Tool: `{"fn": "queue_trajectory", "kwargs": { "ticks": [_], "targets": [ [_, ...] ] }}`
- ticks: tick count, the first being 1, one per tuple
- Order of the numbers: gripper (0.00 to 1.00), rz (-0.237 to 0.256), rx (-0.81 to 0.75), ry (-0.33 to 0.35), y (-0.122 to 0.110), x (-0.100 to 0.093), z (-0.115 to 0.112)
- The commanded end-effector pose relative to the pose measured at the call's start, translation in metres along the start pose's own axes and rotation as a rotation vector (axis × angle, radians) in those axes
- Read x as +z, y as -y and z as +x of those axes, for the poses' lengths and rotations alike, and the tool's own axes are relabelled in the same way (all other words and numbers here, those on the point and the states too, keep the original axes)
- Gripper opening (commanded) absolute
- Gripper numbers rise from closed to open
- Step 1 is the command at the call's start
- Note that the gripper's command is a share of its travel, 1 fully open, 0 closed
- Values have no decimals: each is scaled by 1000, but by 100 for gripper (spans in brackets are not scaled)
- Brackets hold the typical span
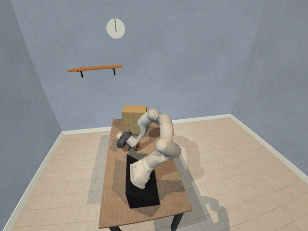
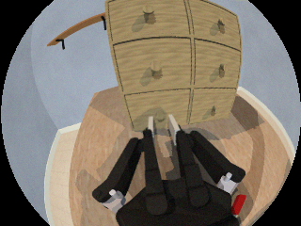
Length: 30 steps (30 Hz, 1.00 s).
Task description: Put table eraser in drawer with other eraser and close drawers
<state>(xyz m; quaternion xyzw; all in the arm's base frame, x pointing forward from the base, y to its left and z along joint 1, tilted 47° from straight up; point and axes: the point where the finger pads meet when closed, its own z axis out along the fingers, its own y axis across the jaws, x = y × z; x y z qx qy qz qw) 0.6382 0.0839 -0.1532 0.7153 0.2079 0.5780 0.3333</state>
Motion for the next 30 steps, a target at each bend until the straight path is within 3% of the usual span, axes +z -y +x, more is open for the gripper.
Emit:
{"fn": "queue_trajectory", "kwargs": {
  "ticks": [1,16,30],
  "targets": [
    [20,6,-2,4,1,6,-1],
    [20,6,-2,4,1,23,6],
    [20,6,-2,4,1,25,6]
  ]
}}
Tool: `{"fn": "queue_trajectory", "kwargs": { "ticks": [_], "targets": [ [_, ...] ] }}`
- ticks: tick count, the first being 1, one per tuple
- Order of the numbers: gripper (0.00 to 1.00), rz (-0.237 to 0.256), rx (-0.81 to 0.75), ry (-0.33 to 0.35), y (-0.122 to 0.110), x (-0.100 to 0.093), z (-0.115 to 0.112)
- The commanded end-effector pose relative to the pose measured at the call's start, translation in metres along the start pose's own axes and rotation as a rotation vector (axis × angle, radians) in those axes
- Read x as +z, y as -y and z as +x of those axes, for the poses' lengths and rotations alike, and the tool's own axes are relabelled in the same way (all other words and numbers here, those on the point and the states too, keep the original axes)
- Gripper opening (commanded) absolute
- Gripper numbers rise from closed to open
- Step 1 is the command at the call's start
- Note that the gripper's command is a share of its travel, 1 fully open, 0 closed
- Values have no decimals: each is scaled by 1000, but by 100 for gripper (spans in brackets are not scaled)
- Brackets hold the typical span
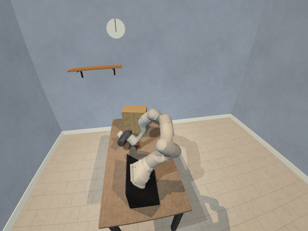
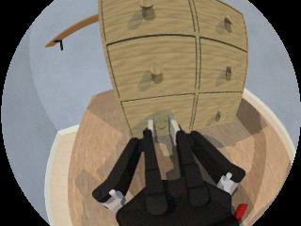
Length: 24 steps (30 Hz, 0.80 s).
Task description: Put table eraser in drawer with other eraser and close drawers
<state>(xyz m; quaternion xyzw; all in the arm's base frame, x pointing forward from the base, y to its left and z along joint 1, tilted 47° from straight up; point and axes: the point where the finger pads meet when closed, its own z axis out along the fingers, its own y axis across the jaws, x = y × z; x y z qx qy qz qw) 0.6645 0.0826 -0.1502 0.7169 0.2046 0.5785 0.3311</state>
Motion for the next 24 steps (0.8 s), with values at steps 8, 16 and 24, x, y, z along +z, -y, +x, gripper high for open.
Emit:
{"fn": "queue_trajectory", "kwargs": {
  "ticks": [8,16,24],
  "targets": [
    [20,6,-10,1,2,0,-1],
    [8,6,-10,1,2,0,-1],
    [8,6,-10,1,2,0,-1]
  ]
}}
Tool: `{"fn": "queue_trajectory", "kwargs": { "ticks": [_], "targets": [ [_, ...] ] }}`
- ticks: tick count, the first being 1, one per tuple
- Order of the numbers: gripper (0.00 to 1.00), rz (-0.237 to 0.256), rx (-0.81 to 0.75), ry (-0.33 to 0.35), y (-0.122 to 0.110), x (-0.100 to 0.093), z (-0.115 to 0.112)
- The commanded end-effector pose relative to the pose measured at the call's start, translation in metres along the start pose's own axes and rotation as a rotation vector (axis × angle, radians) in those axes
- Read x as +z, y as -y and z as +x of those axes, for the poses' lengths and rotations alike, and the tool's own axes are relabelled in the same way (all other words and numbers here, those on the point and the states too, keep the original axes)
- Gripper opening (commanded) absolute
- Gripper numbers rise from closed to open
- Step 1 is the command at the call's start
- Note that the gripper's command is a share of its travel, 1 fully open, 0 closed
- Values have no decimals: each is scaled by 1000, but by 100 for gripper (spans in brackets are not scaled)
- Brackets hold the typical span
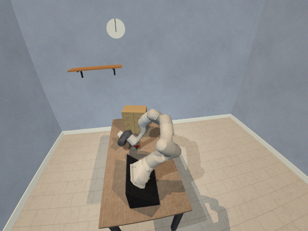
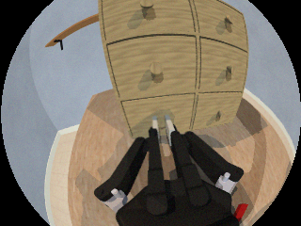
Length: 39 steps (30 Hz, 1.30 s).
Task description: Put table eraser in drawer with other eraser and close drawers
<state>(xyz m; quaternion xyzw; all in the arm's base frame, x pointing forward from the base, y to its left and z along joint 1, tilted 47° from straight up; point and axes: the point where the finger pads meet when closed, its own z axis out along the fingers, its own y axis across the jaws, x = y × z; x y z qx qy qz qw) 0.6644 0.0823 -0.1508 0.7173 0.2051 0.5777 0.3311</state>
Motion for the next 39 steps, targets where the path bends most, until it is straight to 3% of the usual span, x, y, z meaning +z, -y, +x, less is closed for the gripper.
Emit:
{"fn": "queue_trajectory", "kwargs": {
  "ticks": [1,39],
  "targets": [
    [8,5,-9,0,2,0,-1],
    [8,5,-9,0,2,-8,-4]
  ]
}}
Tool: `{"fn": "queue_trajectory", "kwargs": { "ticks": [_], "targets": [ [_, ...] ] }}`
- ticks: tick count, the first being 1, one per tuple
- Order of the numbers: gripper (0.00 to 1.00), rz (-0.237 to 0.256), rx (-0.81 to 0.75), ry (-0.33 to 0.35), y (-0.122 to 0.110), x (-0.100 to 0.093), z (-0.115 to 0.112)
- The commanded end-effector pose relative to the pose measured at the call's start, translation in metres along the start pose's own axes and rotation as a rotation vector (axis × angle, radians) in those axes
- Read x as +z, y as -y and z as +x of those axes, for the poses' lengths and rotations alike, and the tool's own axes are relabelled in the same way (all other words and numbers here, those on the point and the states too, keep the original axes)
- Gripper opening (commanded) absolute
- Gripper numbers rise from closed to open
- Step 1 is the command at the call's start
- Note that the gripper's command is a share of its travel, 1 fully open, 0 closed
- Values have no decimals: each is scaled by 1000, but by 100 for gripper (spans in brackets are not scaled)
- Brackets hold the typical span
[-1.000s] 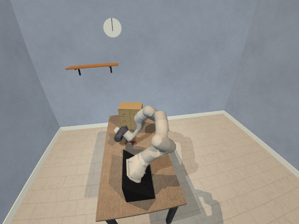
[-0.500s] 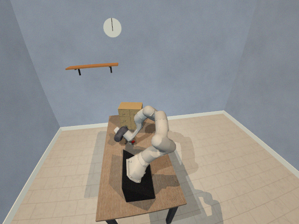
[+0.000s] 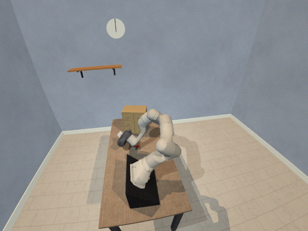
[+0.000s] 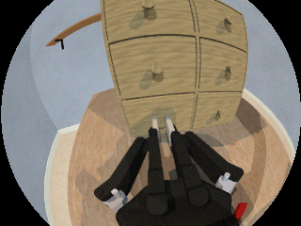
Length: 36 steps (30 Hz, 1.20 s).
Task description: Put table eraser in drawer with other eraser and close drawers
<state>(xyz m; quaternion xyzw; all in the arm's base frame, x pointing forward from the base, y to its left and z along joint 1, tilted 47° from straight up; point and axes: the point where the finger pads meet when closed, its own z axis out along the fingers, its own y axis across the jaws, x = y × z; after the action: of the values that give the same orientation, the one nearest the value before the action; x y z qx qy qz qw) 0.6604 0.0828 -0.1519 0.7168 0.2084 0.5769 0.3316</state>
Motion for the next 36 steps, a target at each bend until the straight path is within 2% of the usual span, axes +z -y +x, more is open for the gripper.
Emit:
{"fn": "queue_trajectory", "kwargs": {
  "ticks": [1,36],
  "targets": [
    [8,2,-3,2,1,-5,-2],
    [8,2,-3,2,1,-44,-16]
  ]
}}
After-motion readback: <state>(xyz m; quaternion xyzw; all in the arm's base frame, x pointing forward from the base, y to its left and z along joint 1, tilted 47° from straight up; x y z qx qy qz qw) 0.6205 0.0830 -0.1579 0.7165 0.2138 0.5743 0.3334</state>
